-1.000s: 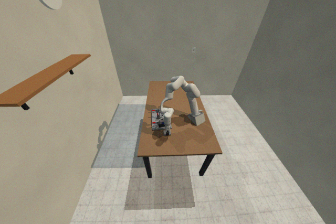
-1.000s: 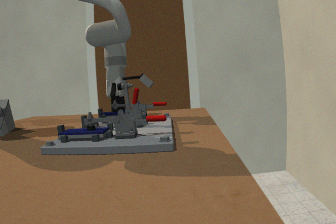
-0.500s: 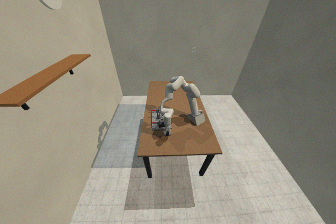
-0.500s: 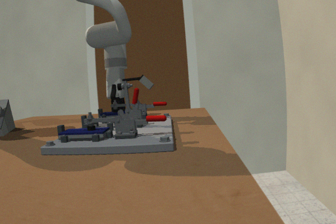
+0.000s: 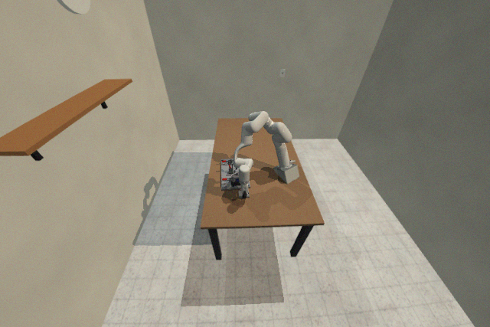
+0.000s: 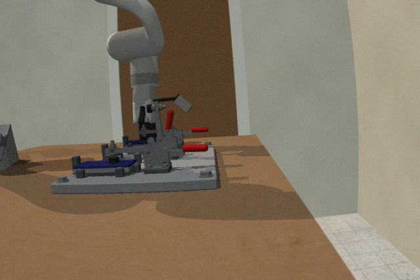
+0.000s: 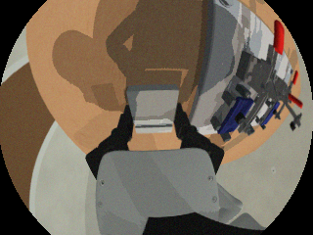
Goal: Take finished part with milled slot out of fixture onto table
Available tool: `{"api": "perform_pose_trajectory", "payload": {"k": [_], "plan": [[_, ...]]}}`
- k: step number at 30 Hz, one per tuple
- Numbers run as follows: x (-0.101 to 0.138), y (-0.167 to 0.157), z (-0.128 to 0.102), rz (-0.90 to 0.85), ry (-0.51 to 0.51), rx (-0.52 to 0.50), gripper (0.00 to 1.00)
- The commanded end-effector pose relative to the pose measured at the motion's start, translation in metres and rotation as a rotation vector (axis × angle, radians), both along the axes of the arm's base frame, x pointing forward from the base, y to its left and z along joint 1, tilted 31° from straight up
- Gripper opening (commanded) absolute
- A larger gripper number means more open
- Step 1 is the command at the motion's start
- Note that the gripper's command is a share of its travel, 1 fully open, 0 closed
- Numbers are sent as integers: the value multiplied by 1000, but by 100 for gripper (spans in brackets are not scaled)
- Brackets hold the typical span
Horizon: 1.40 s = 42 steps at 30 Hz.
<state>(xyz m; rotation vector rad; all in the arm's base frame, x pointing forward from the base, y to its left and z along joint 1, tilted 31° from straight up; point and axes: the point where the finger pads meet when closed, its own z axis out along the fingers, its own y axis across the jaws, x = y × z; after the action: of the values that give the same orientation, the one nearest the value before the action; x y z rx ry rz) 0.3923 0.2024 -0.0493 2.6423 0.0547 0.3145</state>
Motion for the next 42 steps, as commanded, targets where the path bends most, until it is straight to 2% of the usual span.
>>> {"api": "perform_pose_trajectory", "payload": {"k": [1,8,9,42], "plan": [[1,1,1,1,-3,3,0],[1,1,1,1,-3,3,0],[1,1,1,1,-3,3,95],[1,1,1,1,-3,3,95]]}}
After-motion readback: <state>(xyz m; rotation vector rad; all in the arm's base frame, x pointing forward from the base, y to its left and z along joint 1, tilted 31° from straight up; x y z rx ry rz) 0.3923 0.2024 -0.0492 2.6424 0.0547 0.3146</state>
